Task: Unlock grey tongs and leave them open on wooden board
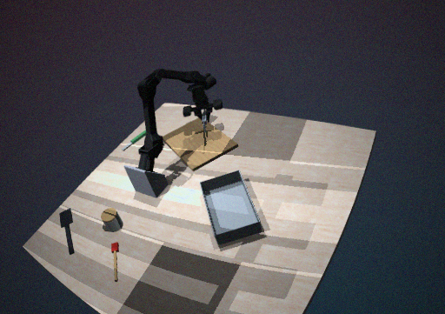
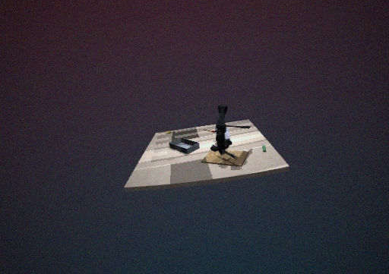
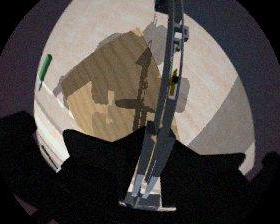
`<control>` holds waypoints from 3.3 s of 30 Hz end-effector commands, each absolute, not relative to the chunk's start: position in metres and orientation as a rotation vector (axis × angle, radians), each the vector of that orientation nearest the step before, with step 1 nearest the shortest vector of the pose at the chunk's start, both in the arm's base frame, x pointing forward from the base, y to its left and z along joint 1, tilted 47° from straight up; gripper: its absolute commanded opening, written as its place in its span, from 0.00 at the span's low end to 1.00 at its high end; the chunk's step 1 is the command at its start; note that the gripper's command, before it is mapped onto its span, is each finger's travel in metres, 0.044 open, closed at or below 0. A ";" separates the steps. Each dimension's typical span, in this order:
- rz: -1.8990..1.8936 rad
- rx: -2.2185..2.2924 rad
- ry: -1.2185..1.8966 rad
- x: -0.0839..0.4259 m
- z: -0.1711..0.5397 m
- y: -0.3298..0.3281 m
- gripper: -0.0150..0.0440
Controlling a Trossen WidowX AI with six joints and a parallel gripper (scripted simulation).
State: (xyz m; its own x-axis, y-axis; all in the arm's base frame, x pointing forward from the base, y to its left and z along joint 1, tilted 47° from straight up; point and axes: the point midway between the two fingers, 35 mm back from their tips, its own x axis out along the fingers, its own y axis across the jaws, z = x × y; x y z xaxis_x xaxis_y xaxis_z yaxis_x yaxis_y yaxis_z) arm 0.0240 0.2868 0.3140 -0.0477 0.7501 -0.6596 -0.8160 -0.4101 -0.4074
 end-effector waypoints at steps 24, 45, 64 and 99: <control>1.720 -1.016 0.096 0.020 0.294 0.303 0.27; 1.714 -1.017 0.099 0.020 0.294 0.302 1.00; 1.715 -1.053 0.209 -0.085 0.298 0.203 1.00; 1.827 -1.075 0.098 -0.089 0.334 0.140 1.00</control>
